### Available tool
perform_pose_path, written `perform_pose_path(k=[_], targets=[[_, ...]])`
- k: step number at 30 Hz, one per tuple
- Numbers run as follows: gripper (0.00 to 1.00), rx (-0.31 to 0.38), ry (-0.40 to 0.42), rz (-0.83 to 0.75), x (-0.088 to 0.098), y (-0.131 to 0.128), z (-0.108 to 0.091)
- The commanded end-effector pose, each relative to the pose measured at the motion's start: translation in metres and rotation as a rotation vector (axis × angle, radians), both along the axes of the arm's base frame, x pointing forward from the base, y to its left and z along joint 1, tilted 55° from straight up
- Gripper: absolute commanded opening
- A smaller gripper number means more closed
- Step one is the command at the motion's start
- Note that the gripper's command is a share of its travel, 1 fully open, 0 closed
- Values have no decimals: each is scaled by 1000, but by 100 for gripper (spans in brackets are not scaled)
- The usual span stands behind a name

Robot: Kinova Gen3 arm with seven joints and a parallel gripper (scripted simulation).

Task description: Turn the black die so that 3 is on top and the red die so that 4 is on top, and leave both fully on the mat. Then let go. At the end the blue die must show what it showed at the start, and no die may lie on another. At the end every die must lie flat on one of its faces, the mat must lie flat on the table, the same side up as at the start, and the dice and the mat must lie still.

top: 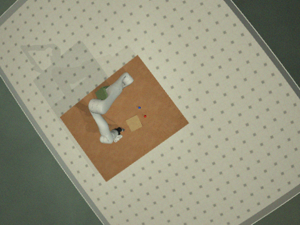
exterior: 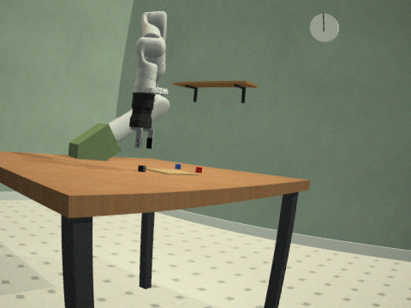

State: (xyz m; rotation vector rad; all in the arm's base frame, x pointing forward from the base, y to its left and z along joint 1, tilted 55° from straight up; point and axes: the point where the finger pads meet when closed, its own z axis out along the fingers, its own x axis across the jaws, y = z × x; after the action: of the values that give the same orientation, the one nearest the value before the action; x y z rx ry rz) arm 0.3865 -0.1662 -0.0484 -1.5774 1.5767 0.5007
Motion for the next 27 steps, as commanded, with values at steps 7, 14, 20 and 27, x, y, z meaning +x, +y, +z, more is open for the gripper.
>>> perform_pose_path(k=[7, 14, 20, 27], targets=[[100, -6, -14, 4, 0, -2, 1], [70, -6, -14, 4, 0, -2, 1], [70, -6, -14, 4, 0, -2, 1], [70, -6, -14, 4, 0, -2, 1]])
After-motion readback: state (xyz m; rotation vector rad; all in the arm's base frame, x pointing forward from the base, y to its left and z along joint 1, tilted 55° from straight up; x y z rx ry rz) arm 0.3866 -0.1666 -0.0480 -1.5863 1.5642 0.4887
